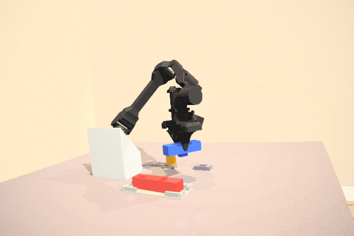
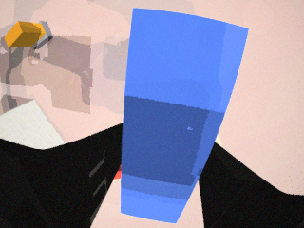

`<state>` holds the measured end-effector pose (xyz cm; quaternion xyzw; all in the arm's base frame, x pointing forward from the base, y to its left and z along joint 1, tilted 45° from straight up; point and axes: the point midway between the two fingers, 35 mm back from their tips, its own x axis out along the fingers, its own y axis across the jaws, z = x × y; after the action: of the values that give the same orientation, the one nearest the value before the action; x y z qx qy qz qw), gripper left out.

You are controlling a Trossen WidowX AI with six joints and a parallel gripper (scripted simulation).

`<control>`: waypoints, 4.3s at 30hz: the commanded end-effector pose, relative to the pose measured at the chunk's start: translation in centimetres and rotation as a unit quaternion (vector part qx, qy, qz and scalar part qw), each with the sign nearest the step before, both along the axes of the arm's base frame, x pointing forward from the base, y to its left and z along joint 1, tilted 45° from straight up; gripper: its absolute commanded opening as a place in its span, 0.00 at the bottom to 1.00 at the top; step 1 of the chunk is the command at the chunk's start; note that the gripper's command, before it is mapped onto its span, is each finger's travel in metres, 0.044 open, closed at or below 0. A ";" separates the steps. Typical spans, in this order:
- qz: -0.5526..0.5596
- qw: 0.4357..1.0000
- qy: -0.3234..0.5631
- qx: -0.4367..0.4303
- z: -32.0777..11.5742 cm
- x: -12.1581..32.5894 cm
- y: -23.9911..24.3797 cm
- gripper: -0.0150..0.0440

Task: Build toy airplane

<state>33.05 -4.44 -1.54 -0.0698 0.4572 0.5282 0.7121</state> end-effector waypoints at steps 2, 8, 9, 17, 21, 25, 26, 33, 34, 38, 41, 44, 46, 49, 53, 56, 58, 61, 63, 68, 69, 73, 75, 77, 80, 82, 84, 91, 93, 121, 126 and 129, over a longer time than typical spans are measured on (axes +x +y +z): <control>0.034 0.999 -0.027 -0.001 -1.6 -0.7 -0.9 0.25; 0.071 0.996 -0.061 -0.001 -3.1 -1.4 -1.9 0.25; 0.078 0.995 -0.068 -0.001 -3.3 -1.6 -2.0 0.25; 0.134 0.984 -0.120 0.001 -5.4 -2.6 -3.2 0.25; 0.161 0.976 -0.146 0.002 -6.4 -3.2 -3.7 0.25; 0.188 0.967 -0.173 0.004 -7.4 -3.9 -4.1 0.25; 0.193 0.965 -0.178 0.004 -7.5 -4.0 -4.2 0.25; 0.197 0.963 -0.182 0.004 -7.6 -4.1 -4.3 0.48; 0.197 0.963 -0.182 0.004 -7.7 -4.1 -4.3 0.52; 0.197 0.963 -0.182 0.004 -7.7 -4.1 -4.3 0.58; 0.197 0.963 -0.182 0.004 -7.7 -4.1 -4.3 0.58; 0.197 0.963 -0.182 0.004 -7.7 -4.1 -4.3 0.58; 0.197 0.963 -0.182 0.004 -7.7 -4.1 -4.3 0.58; 0.197 0.963 -0.182 0.004 -7.7 -4.1 -4.3 0.58; 0.197 0.963 -0.182 0.004 -7.8 -4.2 -4.3 0.58; 0.197 0.963 -0.182 0.004 -7.9 -4.2 -4.3 0.58; 0.197 0.963 -0.182 0.004 -8.1 -4.2 -4.1 0.58; 0.197 0.963 -0.182 0.004 -8.4 -4.1 -3.7 0.58; 0.197 0.963 -0.182 0.004 -8.7 -4.1 -3.5 0.58; 0.197 0.963 -0.182 0.004 -9.2 -4.1 -2.9 0.58; 0.197 0.963 -0.182 0.004 -9.4 -4.1 -2.8 0.58; 0.197 0.963 -0.182 0.004 -9.8 -4.1 -2.3 0.58; 0.197 0.963 -0.182 0.005 -10.0 -4.1 -2.1 0.58; 0.197 0.963 -0.182 0.005 -10.3 -4.1 -1.9 0.58; 0.197 0.963 -0.182 0.005 -10.6 -4.1 -1.6 0.58; 0.197 0.963 -0.182 0.005 -10.6 -4.1 -1.5 0.58; 0.197 0.963 -0.182 0.005 -10.6 -4.1 -1.5 0.58; 0.197 0.963 -0.182 0.005 -10.6 -4.1 -1.5 0.58; 0.197 0.963 -0.182 0.005 -10.6 -4.1 -1.5 0.58; 0.197 0.963 -0.184 0.003 -10.6 -4.1 -1.6 0.75; 0.197 0.963 -0.184 0.003 -10.6 -4.1 -1.6 0.97; 0.197 0.963 -0.184 0.003 -10.6 -4.1 -1.6 1.00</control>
<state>28.95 -6.07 -12.12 -0.2521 0.2939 0.6375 0.6661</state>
